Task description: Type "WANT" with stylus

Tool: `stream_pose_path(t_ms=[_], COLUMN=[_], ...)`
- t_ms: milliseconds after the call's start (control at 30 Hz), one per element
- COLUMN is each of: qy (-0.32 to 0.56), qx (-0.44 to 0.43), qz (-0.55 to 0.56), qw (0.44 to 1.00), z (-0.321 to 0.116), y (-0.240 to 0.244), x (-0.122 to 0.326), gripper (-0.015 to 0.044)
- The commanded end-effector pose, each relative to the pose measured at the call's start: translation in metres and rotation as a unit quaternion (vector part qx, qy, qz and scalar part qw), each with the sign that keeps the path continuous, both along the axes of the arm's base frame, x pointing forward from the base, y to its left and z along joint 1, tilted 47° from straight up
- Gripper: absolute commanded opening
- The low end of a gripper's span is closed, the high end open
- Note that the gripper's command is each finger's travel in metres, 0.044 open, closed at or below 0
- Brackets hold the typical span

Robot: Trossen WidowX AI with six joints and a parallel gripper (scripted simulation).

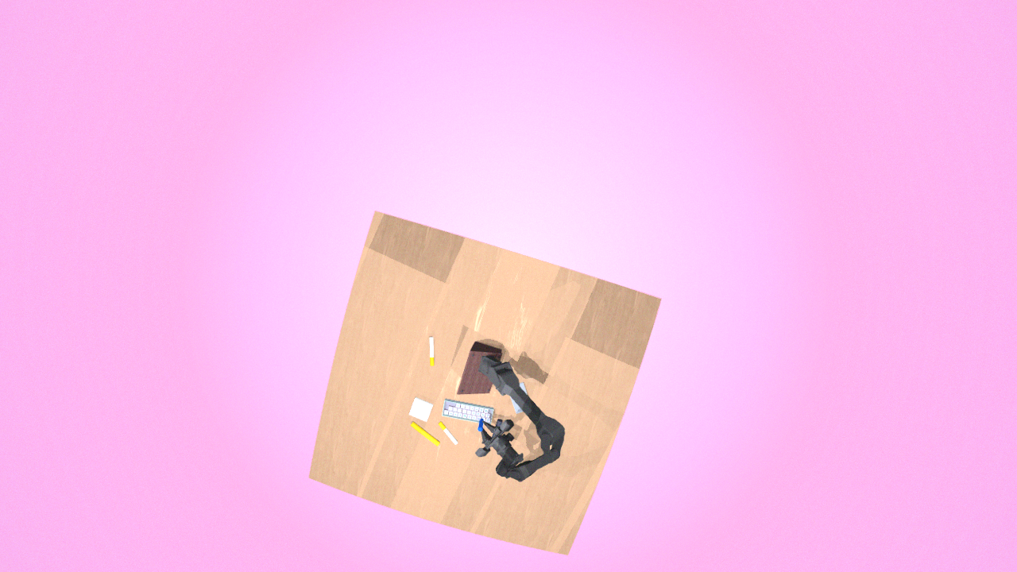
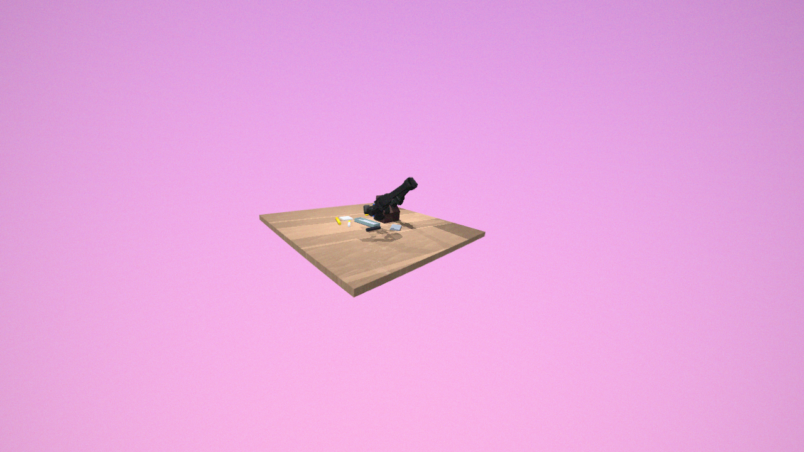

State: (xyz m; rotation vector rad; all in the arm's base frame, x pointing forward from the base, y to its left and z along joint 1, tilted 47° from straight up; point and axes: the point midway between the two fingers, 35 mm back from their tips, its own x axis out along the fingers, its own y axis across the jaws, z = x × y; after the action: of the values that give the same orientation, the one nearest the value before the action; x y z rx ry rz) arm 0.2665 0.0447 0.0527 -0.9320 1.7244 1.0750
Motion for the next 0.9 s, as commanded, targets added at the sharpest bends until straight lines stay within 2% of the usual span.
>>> stream_pose_path(t_ms=[0,567,867], qy=[0.000,0.001,0.001], qx=[0.000,-0.003,-0.002], qz=[-0.001,0.004,0.005], qw=[1.000,1.000,1.000], z=[-0.003,-0.084,-0.097], y=[-0.003,-0.086,-0.073], x=[0.001,0.009,0.010], gripper=[0.0000,0.0000,0.0000])
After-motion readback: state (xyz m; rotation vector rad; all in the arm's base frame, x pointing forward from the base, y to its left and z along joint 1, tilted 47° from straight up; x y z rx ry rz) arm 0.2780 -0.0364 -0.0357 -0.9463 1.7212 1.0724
